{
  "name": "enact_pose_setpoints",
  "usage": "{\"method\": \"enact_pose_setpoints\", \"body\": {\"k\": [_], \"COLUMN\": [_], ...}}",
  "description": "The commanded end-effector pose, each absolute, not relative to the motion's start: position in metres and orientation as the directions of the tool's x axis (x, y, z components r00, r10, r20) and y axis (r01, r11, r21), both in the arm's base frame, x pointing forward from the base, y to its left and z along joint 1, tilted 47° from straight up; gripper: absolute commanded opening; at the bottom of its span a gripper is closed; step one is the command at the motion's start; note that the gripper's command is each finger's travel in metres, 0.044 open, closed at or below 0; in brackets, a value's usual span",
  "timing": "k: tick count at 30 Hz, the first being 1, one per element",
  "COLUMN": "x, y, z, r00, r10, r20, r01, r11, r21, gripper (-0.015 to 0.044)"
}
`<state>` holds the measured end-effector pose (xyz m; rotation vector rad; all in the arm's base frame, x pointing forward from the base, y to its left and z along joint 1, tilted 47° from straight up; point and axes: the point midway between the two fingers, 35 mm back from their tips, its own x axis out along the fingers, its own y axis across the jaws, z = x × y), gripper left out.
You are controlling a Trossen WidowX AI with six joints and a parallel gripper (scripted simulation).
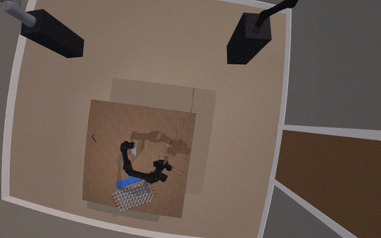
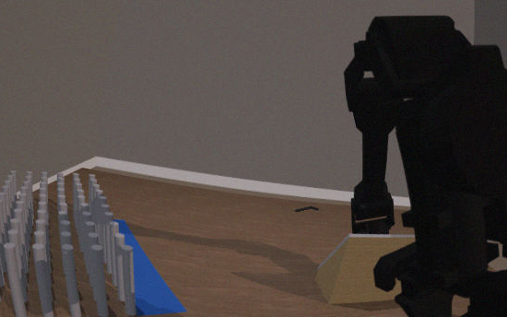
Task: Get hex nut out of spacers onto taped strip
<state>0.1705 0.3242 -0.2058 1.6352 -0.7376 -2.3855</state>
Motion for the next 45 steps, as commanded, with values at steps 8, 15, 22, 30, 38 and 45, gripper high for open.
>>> {"method": "enact_pose_setpoints", "body": {"k": [8, 15, 22, 30, 38, 45], "x": [0.171, 0.17, 0.17, 0.17, 0.169, 0.169], "y": [0.319, 0.316, 0.313, 0.309, 0.305, 0.301], "z": [-0.212, -0.216, -0.22, -0.224, -0.228, -0.231], "r00": [-0.389, -0.389, -0.389, -0.389, -0.389, -0.389], "r10": [-0.393, -0.393, -0.393, -0.393, -0.393, -0.393], "r20": [-0.833, -0.833, -0.833, -0.833, -0.833, -0.833], "r01": [-0.142, -0.142, -0.142, -0.142, -0.142, -0.142], "r11": [-0.868, -0.868, -0.868, -0.868, -0.868, -0.868], "r21": [0.476, 0.476, 0.476, 0.476, 0.476, 0.476], "gripper": [0.0, 0.0, 0.0, 0.0, 0.0, 0.0]}}
